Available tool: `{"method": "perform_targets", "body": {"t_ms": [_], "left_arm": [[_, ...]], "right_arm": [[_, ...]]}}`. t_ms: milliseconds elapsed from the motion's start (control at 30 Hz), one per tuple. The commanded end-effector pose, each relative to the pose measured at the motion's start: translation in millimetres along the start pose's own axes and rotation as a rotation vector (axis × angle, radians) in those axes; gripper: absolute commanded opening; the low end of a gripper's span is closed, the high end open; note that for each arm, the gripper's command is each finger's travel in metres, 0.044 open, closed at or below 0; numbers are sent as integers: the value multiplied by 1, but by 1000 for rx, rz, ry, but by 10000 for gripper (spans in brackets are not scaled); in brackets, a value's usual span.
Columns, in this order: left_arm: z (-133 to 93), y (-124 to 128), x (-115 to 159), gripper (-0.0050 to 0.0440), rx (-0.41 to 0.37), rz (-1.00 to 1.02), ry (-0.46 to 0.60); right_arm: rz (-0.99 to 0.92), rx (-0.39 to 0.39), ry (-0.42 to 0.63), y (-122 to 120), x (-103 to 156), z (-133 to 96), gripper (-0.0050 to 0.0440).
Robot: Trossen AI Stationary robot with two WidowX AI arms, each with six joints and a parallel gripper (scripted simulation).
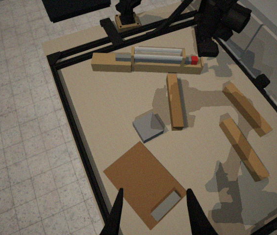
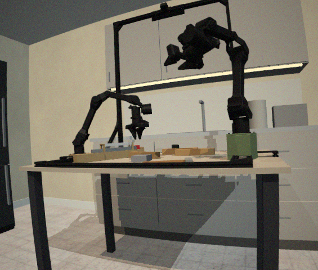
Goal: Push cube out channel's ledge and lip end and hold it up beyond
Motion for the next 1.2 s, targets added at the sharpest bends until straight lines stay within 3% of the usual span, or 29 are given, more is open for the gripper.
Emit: {"method": "perform_targets", "body": {"t_ms": [0, 1167], "left_arm": [[0, 0, 0, 400, 0, 0, -3], [0, 0, 0, 400, 0, 0, -3]], "right_arm": [[4, -4, 6, 0, 0, 8, 220], [4, -4, 6, 1, 1, 55, 220]]}}
Point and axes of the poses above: on each arm, the point midway between the two fingers, 35 mm back from their tips, its own z axis out along the fingers, its own y axis across the jaws, x = y × z, the point moved 9 cm from there along -z, back along the fingers, and after that the axes turned 4 degrees about -z, right-handed, at the moved point
